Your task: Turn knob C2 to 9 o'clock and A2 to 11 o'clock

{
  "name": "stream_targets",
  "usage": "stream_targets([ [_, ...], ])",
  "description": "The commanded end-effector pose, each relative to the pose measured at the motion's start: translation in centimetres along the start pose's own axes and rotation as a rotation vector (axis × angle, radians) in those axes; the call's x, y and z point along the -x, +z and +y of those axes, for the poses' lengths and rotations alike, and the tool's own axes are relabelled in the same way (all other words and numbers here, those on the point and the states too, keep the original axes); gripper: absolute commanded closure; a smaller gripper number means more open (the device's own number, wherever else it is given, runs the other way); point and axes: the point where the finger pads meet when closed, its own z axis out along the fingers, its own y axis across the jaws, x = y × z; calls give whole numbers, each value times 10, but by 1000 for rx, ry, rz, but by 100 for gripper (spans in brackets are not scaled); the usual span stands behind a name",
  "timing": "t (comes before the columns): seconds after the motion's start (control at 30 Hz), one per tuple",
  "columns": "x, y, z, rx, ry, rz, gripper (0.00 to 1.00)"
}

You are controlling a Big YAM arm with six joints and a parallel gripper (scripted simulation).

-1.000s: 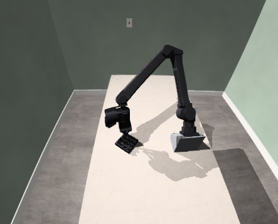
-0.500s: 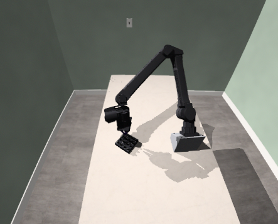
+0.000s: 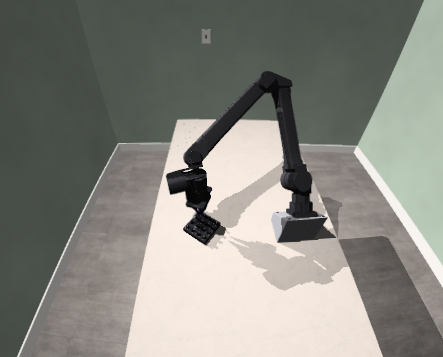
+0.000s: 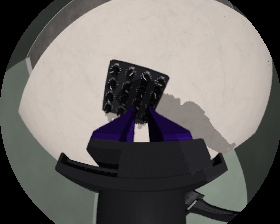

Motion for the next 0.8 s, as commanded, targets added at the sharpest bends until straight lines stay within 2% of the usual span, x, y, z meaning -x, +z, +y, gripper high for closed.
stream_targets([
  [0.0, 15, -16, 4, 16, 26, -31, 82],
  [0.77, 15, -16, 4, 16, 22, -31, 82],
])
